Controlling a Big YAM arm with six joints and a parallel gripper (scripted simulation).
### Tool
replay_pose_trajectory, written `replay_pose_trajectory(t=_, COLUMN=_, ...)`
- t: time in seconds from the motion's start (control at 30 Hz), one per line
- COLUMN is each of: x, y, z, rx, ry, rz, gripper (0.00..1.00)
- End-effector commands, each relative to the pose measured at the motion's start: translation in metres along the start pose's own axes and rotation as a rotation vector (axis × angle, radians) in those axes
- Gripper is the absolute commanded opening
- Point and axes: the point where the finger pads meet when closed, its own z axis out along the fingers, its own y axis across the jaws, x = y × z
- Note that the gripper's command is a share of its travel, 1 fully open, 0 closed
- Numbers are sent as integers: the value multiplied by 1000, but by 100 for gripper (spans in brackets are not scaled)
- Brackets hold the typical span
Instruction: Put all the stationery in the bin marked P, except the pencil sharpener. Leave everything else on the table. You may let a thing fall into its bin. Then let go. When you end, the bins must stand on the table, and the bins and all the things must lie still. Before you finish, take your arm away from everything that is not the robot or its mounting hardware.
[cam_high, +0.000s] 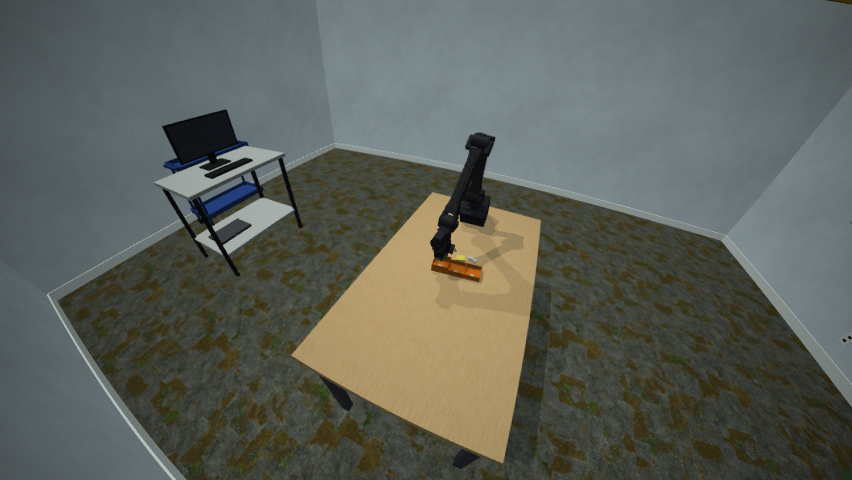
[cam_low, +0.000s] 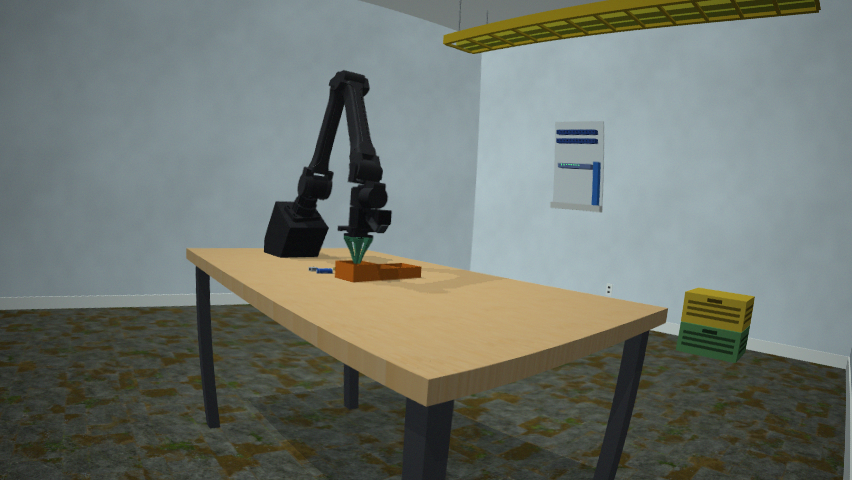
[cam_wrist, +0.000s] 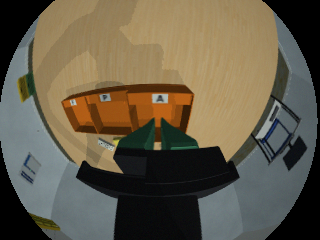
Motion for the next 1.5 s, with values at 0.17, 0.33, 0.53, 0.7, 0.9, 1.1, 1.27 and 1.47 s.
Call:
replay_pose_trajectory(t=0.17, x=-26, y=-9, z=-54, rx=18, ry=-66, rz=-5, gripper=8)
replay_pose_trajectory(t=0.33, x=-19, y=-8, z=-55, rx=16, ry=-52, rz=-4, gripper=8)
replay_pose_trajectory(t=0.53, x=-9, y=-9, z=-38, rx=9, ry=-14, rz=0, gripper=8)
replay_pose_trajectory(t=0.7, x=-17, y=26, z=-49, rx=5, ry=-52, rz=1, gripper=8)
replay_pose_trajectory(t=0.9, x=-14, y=46, z=-42, rx=0, ry=-34, rz=3, gripper=8)
replay_pose_trajectory(t=1.1, x=-24, y=77, z=-43, rx=-2, ry=-40, rz=4, gripper=8)
replay_pose_trajectory(t=1.27, x=-21, y=88, z=-34, rx=-3, ry=-31, rz=4, gripper=8)
replay_pose_trajectory(t=1.47, x=-11, y=79, z=-19, rx=6, ry=-13, rz=23, gripper=8)
